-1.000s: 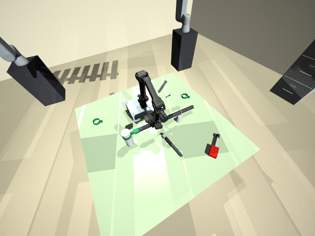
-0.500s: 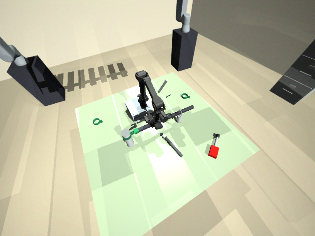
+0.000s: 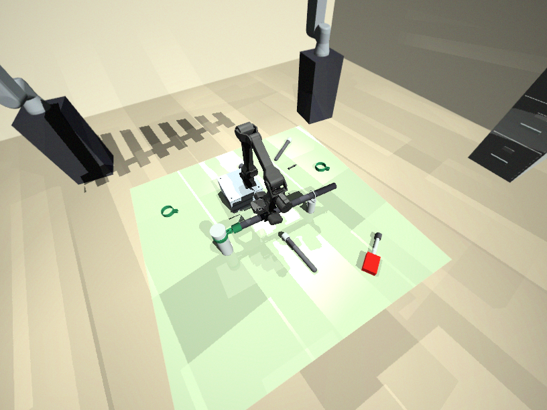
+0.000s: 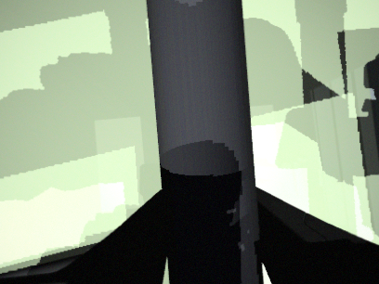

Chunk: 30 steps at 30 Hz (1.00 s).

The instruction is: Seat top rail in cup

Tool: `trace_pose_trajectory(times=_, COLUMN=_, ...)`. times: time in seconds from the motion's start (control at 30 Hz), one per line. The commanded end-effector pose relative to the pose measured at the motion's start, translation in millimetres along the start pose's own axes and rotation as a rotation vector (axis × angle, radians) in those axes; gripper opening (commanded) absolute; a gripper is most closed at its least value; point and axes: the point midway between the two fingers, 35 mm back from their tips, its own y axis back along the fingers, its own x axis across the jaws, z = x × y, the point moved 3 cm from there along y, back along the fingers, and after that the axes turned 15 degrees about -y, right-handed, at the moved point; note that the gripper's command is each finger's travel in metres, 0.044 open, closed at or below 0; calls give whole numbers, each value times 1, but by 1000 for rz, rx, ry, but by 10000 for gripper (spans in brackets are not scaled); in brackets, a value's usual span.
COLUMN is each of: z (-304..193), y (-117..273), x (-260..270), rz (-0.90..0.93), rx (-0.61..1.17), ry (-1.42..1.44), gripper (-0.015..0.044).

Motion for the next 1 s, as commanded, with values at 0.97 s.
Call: trace_pose_trajectory(times=0.97, z=4, y=-3, x=-1, rz=-3, rx=5, ry=-5, gripper=0)
